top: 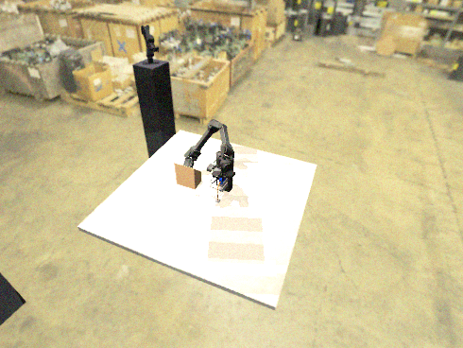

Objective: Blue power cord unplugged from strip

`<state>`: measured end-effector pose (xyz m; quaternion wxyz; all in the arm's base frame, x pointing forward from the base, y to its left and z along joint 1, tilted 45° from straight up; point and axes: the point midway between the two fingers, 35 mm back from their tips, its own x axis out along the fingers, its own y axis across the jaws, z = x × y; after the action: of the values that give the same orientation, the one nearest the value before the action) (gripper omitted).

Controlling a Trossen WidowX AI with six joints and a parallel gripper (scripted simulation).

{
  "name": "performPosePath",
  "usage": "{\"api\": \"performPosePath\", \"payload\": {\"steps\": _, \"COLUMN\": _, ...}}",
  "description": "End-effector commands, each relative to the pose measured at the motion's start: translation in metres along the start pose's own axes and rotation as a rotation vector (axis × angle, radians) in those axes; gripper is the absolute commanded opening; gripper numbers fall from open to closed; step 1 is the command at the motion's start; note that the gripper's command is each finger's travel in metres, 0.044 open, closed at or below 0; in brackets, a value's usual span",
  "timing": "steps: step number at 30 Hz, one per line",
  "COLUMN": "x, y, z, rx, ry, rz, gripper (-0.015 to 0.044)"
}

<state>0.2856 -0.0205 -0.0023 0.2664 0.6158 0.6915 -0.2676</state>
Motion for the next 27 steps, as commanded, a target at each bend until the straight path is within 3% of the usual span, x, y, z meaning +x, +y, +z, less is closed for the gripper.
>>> {"api": "performPosePath", "payload": {"steps": 1, "x": -0.009, "y": -0.001, "z": 0.029, "rx": 0.026, "ry": -0.034, "rz": 0.014, "gripper": 0.0000}}
{"api": "performPosePath", "payload": {"steps": 4, "x": -0.010, "y": -0.001, "z": 0.034, "rx": 0.026, "ry": -0.034, "rz": 0.014, "gripper": 0.0000}}
{"api": "performPosePath", "payload": {"steps": 10, "x": -0.004, "y": -0.003, "z": 0.019, "rx": 0.022, "ry": -0.019, "rz": 0.002, "gripper": 0.0158}}
{"api": "performPosePath", "payload": {"steps": 27, "x": -0.013, "y": -0.003, "z": 0.019, "rx": 0.029, "ry": -0.028, "rz": 0.013, "gripper": 0.0160}}
